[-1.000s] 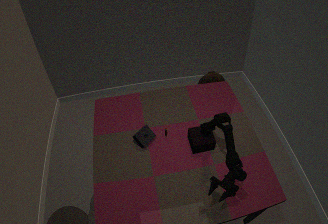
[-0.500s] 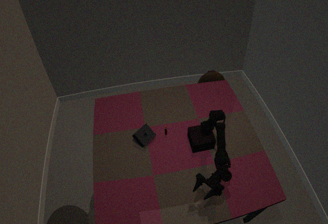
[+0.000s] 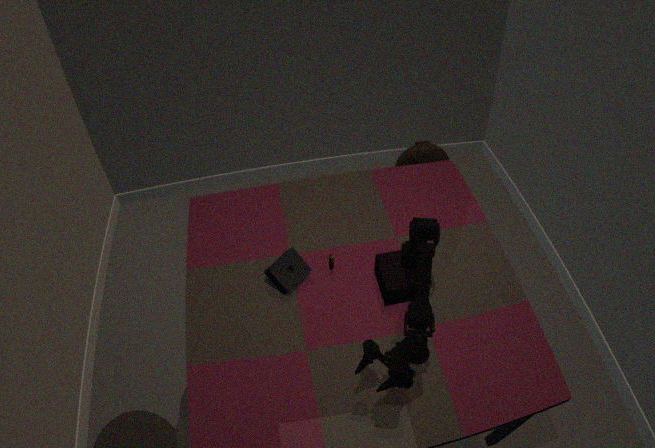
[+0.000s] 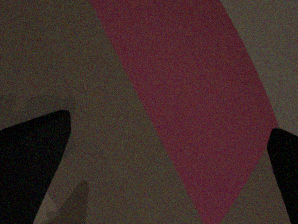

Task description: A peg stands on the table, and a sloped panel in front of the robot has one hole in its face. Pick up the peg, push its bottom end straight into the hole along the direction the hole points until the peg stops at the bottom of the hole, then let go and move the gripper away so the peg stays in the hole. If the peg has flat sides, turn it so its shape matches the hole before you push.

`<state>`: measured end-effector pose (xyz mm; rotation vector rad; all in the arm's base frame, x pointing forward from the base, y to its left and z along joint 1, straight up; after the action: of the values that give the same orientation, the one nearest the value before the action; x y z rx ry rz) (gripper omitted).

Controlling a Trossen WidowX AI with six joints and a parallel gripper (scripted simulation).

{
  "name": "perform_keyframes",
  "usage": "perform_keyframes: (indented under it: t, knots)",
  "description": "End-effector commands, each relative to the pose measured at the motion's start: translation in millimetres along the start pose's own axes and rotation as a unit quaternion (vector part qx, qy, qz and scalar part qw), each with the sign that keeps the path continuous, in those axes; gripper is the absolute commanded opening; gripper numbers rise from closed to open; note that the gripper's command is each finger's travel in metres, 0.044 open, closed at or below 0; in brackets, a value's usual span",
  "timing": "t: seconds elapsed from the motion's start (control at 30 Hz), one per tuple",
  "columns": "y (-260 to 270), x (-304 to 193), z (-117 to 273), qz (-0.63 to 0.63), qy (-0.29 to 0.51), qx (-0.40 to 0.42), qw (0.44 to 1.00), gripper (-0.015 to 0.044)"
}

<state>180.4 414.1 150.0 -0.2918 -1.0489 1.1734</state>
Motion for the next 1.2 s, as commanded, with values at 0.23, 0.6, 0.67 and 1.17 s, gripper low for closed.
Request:
perform_keyframes:
  t: [0.23, 0.6, 0.67, 1.17]
  knots:
    - [-37, -31, -26, -0.010, 0.055, 0.001, 0.998, 0.0440]
    - [-76, -67, -48, -0.055, 0.110, 0.002, 0.992, 0.0440]
    - [-83, -74, -52, -0.064, 0.120, 0.003, 0.991, 0.0440]
    - [-130, -130, -71, -0.132, 0.196, 0.006, 0.972, 0.0440]
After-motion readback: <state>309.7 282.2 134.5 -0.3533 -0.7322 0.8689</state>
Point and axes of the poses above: the point midway between the two fingers, 35 mm back from their tips, its own z axis back along the fingers, its own y axis across the jaws, x = y × z, the point moved 7 cm from there along z, back along the fingers, and after that the axes turned 9 degrees about z, right-handed, at the moved point
